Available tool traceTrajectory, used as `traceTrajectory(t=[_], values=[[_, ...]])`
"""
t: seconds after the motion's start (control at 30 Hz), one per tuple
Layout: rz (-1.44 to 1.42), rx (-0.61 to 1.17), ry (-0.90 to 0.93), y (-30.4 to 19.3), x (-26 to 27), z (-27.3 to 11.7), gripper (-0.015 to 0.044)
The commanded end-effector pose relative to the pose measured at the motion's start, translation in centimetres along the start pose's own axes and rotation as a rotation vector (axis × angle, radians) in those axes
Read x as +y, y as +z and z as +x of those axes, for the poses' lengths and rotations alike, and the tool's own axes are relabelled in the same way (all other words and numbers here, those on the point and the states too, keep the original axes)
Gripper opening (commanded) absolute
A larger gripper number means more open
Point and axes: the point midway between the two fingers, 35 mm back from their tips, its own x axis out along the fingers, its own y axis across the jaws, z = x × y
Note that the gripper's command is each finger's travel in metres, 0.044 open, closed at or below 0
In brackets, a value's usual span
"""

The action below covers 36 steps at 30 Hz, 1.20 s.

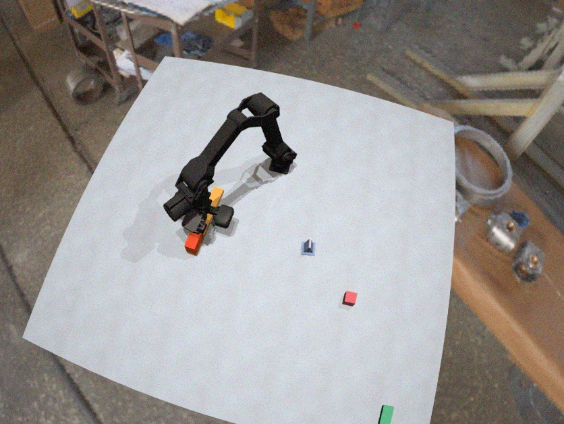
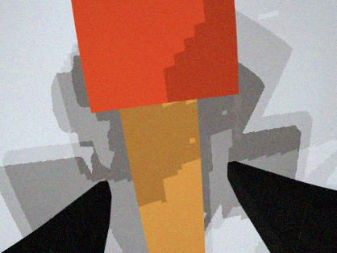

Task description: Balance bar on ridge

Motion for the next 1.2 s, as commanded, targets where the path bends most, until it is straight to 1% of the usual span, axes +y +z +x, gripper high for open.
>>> traceTrajectory(t=[0.0, 0.33, 0.53, 0.77, 0.9, 1.17], values=[[-0.006, 0.004, 0.006, -0.1, 0.1, 0.3, 0.0315], [-0.006, 0.004, 0.006, -0.1, 0.1, 0.3, 0.0315], [0.0, 0.005, 0.003, -0.1, 0.1, 0.2, 0.0157], [0.0, 0.005, 0.003, -0.1, 0.1, 0.2, 0.0111], [0.0, 0.005, 0.003, 0.0, 0.0, -0.4, 0.0006], [-0.002, 0.004, 0.003, 0.2, -0.1, -2.4, 0.0]])
